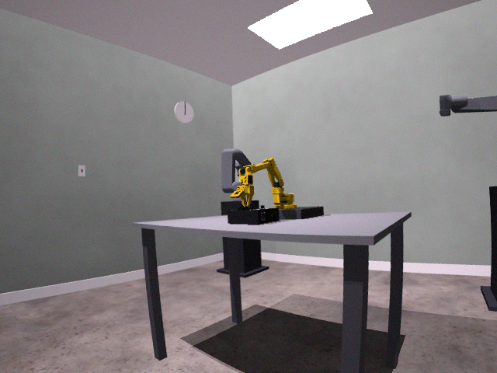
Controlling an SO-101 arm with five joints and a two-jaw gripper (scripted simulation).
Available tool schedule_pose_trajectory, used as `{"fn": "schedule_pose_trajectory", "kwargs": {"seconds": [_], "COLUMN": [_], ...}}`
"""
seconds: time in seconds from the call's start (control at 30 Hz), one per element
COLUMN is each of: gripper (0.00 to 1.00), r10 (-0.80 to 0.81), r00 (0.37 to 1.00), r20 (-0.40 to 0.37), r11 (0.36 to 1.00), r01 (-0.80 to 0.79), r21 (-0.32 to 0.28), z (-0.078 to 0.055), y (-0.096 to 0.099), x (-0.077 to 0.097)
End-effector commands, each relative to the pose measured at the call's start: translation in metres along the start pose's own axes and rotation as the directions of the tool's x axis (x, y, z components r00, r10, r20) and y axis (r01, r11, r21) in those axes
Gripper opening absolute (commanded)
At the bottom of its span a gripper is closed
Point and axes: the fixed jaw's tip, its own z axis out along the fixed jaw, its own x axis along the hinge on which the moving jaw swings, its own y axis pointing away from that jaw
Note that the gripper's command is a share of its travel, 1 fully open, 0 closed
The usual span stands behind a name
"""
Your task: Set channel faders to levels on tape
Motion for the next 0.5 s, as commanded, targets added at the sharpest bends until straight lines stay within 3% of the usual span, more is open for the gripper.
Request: {"fn": "schedule_pose_trajectory", "kwargs": {"seconds": [0.0, 0.47], "gripper": [0.00, 0.00], "r10": [-0.003, -0.003], "r00": [1.000, 1.000], "r20": [-0.017, -0.017], "r11": [1.000, 1.000], "r01": [0.003, 0.003], "r21": [-0.005, -0.005], "z": [0.0024, 0.0008], "y": [0.0027, 0.0053], "x": [0.0023, 0.0017]}}
